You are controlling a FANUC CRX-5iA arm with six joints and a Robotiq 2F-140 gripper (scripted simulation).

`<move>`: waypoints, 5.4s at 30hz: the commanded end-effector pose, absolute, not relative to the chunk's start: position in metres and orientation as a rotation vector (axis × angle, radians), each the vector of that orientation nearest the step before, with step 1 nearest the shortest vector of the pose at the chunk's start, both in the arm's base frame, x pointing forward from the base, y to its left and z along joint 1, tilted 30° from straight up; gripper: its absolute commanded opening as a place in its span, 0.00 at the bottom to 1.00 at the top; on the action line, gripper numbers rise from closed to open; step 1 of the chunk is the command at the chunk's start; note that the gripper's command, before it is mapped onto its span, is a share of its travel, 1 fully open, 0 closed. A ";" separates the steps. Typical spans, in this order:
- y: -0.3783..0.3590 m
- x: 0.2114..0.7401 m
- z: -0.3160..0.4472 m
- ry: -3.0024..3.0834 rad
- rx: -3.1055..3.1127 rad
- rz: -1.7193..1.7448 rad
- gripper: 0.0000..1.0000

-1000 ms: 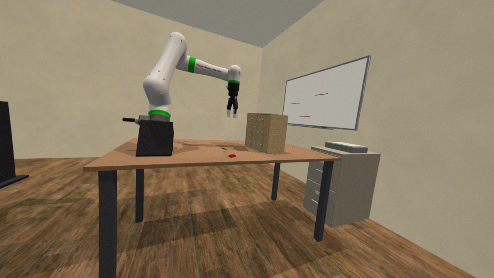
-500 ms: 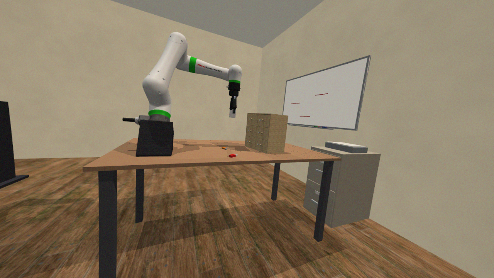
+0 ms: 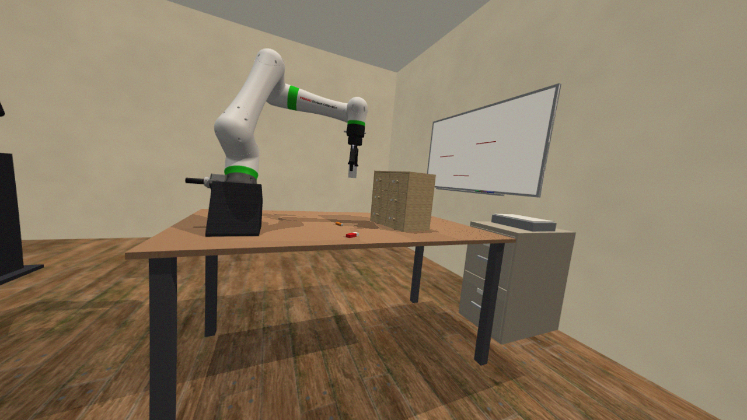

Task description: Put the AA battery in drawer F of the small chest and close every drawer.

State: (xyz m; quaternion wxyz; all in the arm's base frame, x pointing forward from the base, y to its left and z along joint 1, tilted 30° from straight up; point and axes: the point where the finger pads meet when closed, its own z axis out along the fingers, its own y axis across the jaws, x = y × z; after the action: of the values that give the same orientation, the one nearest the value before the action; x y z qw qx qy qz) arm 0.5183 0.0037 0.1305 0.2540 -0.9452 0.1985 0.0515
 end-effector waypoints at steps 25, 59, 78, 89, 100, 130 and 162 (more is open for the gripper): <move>-0.027 0.528 0.113 1.376 -2.286 0.364 1.00; -0.069 0.540 0.089 2.343 -1.512 0.624 1.00; -0.089 0.546 0.077 2.685 -1.008 0.717 1.00; -0.097 0.549 0.073 2.800 -0.776 0.748 1.00; -0.105 0.551 0.068 2.890 -0.551 0.772 1.00; -0.112 0.553 0.064 2.963 -0.317 0.792 1.00; -0.105 0.565 0.055 2.831 -0.241 0.780 1.00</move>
State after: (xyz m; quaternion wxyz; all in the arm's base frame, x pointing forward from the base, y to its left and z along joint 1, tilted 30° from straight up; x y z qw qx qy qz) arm 0.5614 -0.1072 0.0578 0.0744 -0.0875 0.9583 0.2617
